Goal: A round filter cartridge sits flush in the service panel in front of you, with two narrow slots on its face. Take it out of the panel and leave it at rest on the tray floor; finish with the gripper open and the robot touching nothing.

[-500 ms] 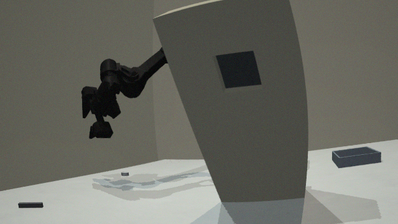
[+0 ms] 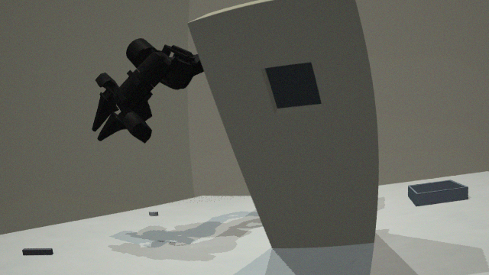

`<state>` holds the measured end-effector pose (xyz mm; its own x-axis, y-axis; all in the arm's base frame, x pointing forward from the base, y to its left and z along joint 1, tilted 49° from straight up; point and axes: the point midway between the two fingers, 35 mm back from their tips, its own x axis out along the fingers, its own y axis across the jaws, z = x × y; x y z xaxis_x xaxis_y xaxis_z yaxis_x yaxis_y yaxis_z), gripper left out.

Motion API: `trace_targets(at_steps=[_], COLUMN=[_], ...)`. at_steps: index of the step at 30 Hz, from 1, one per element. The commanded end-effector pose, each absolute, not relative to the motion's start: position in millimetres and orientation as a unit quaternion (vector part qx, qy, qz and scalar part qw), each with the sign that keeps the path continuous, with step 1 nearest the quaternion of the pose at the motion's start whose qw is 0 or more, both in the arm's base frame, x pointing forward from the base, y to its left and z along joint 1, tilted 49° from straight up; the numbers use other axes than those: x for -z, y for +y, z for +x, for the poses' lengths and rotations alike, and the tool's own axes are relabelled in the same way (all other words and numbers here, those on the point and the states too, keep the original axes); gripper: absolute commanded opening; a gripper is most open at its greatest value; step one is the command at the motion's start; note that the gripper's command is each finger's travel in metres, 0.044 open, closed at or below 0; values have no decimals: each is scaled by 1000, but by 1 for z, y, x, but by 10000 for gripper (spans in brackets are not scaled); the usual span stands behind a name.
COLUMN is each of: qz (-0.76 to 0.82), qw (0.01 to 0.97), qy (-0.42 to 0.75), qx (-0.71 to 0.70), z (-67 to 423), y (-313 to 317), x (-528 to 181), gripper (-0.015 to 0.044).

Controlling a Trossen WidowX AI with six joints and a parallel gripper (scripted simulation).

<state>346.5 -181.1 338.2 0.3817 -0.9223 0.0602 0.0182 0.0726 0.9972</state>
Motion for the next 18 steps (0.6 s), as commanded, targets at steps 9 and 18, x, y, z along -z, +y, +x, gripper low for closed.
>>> trace_targets(at_steps=[9, 18], qz=[593, 555], qw=[720, 787], qy=[-160, 1], qx=[324, 269], z=[382, 353], y=[-13, 96], x=[-251, -190], gripper=[113, 113])
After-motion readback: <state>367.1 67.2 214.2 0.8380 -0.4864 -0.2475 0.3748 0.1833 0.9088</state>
